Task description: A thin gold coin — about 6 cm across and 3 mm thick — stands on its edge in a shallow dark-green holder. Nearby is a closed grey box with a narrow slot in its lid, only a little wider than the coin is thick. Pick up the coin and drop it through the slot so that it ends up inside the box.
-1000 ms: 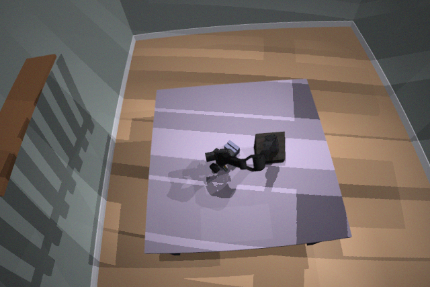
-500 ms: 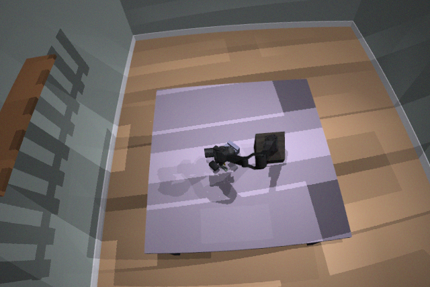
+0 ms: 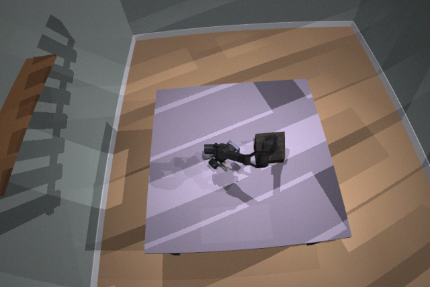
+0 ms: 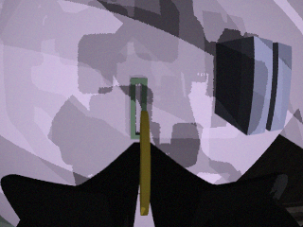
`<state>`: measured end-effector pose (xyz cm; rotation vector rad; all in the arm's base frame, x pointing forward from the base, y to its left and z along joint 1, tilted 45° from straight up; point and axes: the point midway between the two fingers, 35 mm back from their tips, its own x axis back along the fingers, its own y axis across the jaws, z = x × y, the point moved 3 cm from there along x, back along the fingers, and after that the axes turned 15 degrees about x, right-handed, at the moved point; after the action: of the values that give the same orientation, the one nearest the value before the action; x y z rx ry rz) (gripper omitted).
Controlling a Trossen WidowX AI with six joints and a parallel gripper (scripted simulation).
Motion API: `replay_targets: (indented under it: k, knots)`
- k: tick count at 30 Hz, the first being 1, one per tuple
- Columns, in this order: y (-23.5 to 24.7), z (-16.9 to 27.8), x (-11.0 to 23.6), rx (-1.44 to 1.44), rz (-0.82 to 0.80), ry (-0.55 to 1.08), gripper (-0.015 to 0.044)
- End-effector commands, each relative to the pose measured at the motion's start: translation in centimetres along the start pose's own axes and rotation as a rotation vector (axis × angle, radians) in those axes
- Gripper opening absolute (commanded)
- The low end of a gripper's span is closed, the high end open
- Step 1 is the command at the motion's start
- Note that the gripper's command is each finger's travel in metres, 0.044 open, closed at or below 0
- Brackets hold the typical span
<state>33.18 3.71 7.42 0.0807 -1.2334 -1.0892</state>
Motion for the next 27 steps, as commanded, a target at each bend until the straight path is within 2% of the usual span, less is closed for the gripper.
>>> replay_targets:
  k: [1, 14, 27]
  knots:
    - [0.2, 0.1, 0.6, 0.011, -0.007, -0.004, 0.0]
    - [-0.2, 1.1, 0.7, 0.088, -0.006, -0.004, 0.0]
    - [-3.3, -0.1, 0.7, 0.086, 0.002, -0.011, 0.0]
